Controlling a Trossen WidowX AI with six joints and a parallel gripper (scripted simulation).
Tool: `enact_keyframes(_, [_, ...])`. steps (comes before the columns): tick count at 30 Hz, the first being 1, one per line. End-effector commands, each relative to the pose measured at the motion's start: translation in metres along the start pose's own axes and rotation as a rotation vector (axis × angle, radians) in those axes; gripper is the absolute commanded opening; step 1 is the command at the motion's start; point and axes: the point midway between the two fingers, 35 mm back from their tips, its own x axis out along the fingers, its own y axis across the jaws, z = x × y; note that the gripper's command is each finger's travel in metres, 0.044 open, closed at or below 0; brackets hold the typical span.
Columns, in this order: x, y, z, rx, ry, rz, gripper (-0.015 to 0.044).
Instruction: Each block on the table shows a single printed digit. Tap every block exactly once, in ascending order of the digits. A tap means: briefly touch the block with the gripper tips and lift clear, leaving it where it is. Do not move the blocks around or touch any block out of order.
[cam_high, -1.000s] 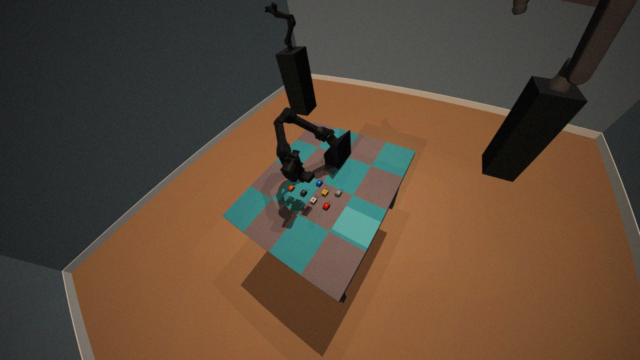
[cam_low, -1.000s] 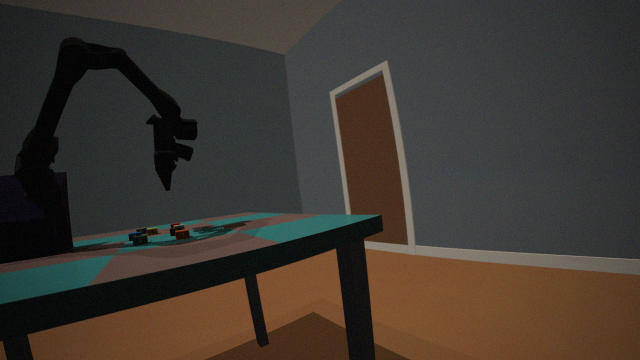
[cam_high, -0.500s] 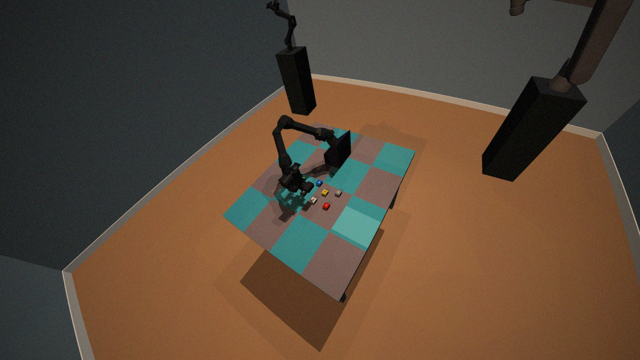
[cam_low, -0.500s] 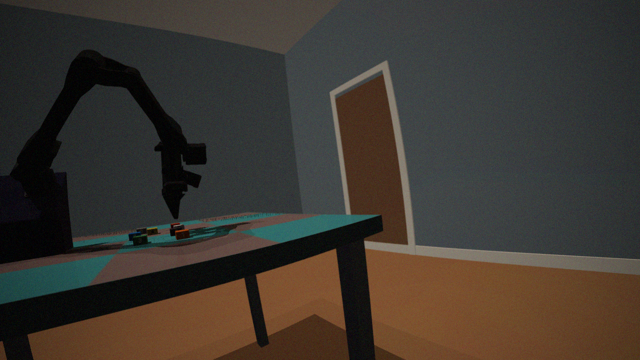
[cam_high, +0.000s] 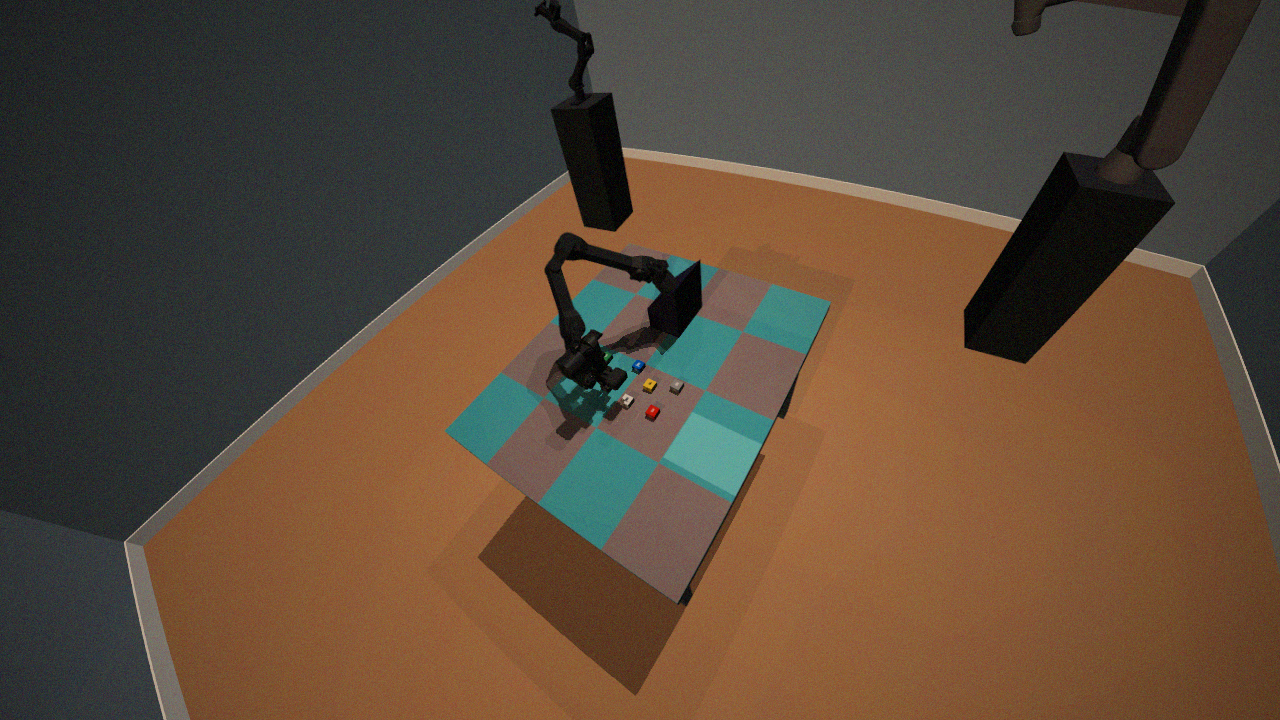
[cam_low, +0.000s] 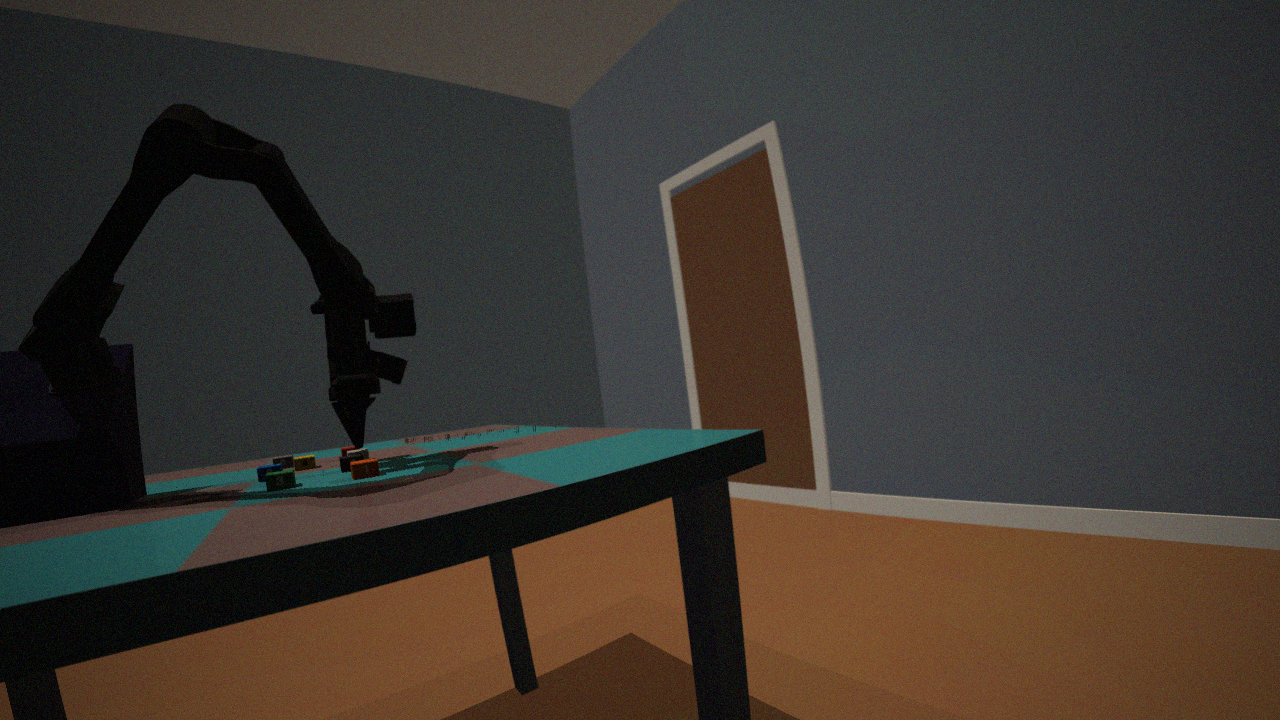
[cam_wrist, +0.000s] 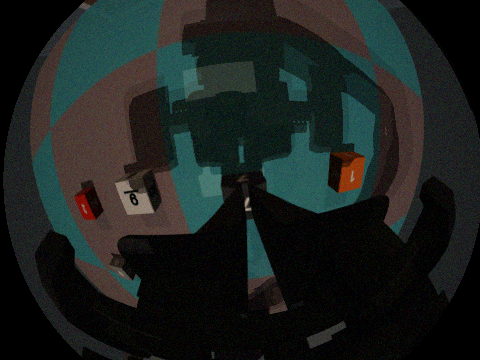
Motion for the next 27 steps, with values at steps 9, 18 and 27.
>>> enact_keyframes(9, [0.015, 0.001, -0.004, -0.01, 0.012, -0.004, 0.002])
enact_keyframes(18, [-0.015, 0.001, -0.004, -0.009, 0.012, -0.003, 0.002])
enact_keyframes(27, [-0.096, 0.002, -0.003, -0.009, 0.012, 0.001, 0.002])
